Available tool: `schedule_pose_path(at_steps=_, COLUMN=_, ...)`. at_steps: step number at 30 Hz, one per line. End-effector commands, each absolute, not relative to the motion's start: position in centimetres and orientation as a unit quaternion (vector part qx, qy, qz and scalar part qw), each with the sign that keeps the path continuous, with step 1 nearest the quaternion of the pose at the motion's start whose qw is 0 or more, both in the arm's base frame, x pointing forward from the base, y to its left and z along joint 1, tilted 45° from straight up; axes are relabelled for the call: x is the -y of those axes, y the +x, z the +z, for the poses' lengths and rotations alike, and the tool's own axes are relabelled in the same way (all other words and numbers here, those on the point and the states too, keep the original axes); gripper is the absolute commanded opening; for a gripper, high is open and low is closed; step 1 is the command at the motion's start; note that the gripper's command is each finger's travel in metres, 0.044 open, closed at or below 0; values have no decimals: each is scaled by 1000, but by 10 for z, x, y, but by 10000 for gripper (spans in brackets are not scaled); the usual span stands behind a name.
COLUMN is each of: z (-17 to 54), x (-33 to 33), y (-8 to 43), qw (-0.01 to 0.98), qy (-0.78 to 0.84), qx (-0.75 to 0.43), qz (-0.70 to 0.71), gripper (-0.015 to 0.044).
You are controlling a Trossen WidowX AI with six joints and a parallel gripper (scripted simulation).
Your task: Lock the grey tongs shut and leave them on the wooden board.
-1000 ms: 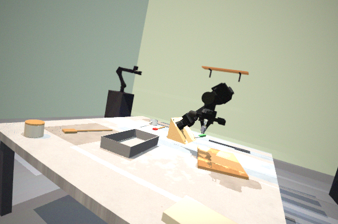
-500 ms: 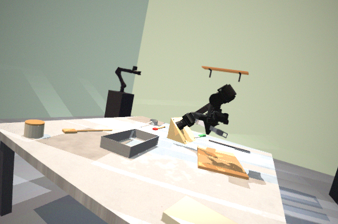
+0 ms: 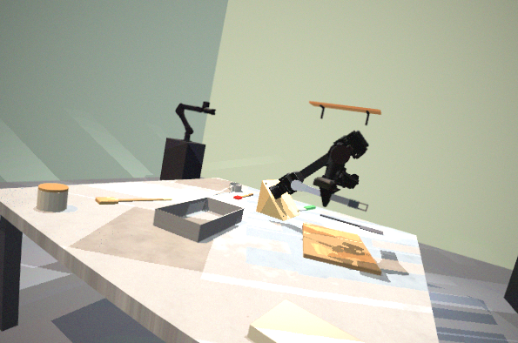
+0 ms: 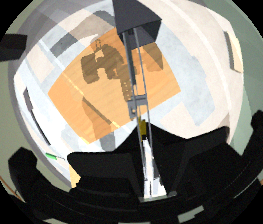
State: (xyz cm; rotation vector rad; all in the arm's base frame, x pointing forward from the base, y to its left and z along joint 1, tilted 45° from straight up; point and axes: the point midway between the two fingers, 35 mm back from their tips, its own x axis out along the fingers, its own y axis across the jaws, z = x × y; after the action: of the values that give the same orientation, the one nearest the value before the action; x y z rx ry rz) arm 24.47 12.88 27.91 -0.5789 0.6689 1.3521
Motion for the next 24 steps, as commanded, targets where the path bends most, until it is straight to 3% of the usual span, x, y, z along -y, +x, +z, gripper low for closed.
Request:
schedule_pose_path(at_steps=1, z=282, x=-131, y=241, qw=674, qy=-306, qx=-258, qz=621, gripper=-150)
schedule_pose_path(at_steps=24, z=300, x=-148, y=208, qw=468, qy=-575, qx=56, qz=669, gripper=-150)
